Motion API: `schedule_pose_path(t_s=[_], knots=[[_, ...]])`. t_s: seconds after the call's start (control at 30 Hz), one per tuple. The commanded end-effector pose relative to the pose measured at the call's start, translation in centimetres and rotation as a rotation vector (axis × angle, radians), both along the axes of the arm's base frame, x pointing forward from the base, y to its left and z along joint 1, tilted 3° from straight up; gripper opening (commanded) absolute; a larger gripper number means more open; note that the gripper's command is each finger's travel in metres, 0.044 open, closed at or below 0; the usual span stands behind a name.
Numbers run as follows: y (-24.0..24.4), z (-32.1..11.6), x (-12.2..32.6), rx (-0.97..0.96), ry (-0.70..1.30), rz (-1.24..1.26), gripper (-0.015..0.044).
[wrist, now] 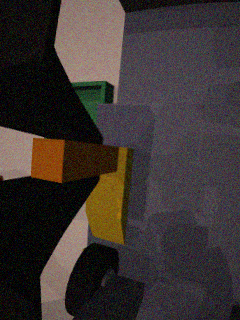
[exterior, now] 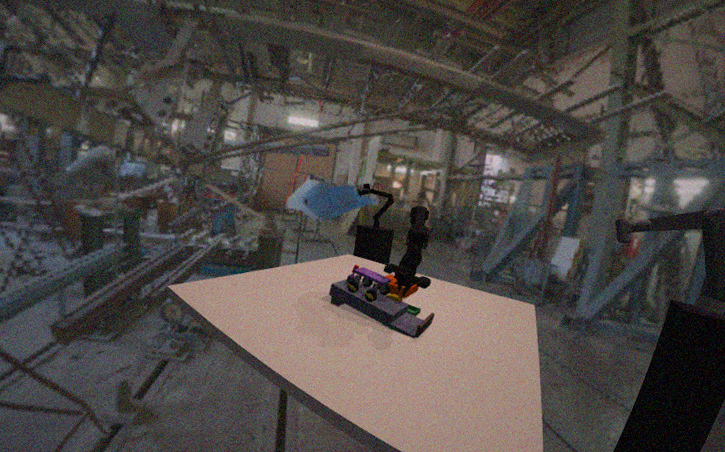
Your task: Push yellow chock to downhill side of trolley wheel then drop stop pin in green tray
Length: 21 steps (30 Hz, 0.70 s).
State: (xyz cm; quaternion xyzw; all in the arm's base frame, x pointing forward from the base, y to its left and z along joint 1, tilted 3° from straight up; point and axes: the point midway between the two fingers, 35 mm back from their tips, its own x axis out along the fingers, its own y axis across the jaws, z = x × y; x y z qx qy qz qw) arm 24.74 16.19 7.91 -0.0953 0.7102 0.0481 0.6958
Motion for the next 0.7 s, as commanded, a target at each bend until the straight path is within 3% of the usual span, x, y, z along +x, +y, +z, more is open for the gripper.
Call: schedule_pose_path(t_s=[0.0, 0.53, 0.67], knots=[[-0.48, 0.04, 0.1, -0.005, -0.002, 0.003, 0.0], [-0.7, 0.07, 0.16, 0.001, 0.0, 0.002, 0.0], [-0.7, 0.07, 0.16, 0.001, 0.0, 0.002, 0.0105]])
